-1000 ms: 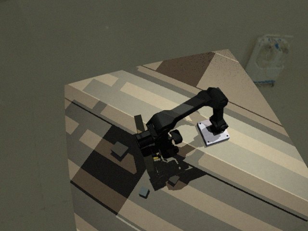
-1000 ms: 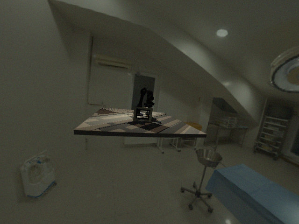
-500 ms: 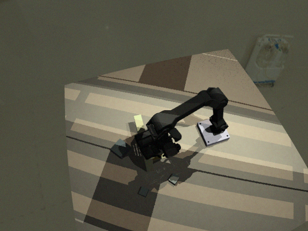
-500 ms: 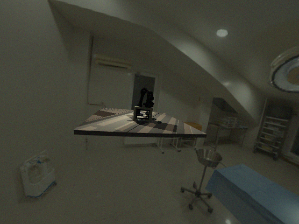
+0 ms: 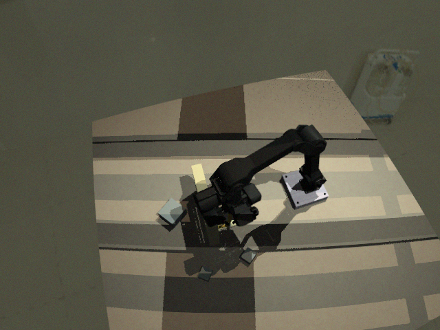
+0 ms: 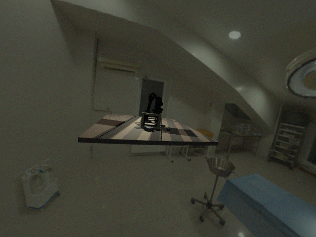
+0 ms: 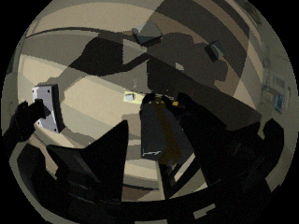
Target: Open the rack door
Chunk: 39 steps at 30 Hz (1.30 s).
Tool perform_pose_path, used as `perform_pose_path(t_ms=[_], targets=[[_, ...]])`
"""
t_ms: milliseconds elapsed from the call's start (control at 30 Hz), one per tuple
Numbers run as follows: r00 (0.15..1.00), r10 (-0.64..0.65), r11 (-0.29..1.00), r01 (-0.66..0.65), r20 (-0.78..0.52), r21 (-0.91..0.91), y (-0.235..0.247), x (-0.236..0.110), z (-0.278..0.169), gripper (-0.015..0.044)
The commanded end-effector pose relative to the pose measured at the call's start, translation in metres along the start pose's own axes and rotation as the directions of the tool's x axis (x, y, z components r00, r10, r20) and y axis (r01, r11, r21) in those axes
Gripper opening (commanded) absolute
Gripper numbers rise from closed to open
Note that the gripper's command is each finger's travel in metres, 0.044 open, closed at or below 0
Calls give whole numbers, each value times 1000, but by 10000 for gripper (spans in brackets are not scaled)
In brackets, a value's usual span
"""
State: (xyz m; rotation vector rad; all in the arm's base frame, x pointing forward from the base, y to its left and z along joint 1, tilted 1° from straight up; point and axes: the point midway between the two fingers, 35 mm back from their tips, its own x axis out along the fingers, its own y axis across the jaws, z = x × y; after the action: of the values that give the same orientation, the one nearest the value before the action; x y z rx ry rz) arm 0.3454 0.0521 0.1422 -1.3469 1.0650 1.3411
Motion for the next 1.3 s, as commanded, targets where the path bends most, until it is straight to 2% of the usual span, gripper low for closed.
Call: perform_pose_path(t_ms=[0, 300, 667, 967, 1267], targets=[[1000, -18, 983, 18, -5, 180, -4, 0, -4, 290], [1000, -18, 810, 17, -5, 587, -4, 0, -4, 290], [1000, -18, 388, 12, -5, 922, -4, 0, -4, 290], [1000, -18, -47, 4, -5, 999, -4, 0, -4, 290], [1000, -18, -473, -3, -6, 881, -4, 0, -4, 290]])
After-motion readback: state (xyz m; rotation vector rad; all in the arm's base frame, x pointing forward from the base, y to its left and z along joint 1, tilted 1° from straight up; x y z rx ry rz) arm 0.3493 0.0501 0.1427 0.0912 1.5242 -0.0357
